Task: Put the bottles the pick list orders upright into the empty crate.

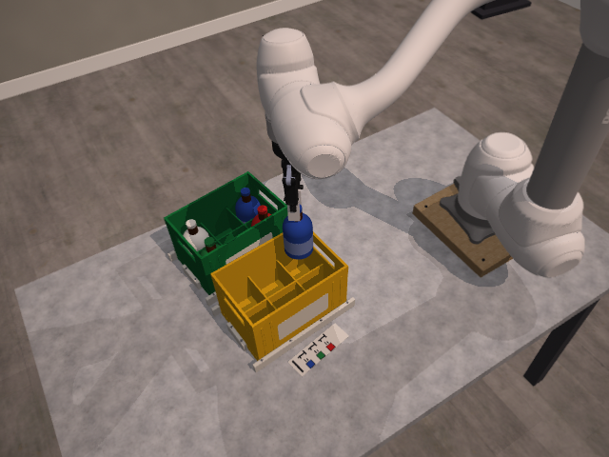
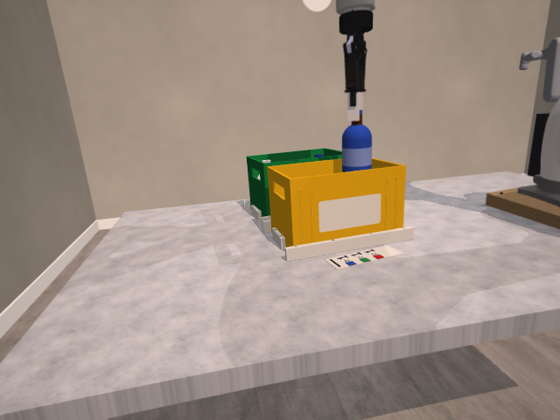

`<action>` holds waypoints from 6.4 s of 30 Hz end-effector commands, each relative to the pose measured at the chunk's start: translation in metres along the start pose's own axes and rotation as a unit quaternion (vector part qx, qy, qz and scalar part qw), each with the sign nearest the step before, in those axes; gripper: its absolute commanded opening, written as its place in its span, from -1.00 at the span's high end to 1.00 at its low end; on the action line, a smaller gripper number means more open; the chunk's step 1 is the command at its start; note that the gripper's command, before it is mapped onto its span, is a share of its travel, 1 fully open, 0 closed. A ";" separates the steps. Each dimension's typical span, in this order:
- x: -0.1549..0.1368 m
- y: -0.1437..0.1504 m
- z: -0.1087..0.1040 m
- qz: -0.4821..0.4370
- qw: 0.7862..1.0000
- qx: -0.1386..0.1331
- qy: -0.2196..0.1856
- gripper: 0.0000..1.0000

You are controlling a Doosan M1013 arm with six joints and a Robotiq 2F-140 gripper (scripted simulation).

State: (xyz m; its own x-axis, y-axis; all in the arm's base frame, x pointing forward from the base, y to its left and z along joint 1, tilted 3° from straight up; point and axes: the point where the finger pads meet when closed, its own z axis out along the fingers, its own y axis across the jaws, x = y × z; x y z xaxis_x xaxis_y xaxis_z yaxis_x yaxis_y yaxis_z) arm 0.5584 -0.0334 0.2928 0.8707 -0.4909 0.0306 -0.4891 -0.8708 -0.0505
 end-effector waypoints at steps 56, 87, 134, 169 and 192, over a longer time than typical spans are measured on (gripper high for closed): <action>0.000 0.000 0.052 0.000 1.000 0.000 0.000 1.00; 0.000 0.000 0.079 0.000 1.000 0.000 0.000 1.00; 0.000 0.000 0.105 0.000 1.000 0.000 0.000 1.00; 0.000 0.000 0.112 0.000 1.000 0.000 0.000 1.00; 0.000 0.000 0.123 0.000 1.000 0.000 0.000 1.00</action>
State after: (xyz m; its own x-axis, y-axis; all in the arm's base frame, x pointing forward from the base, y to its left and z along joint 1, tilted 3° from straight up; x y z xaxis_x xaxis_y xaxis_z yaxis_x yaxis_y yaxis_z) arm 0.5647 -0.0299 0.1712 0.8707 -0.4909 0.0306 -0.4891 -0.8708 -0.0505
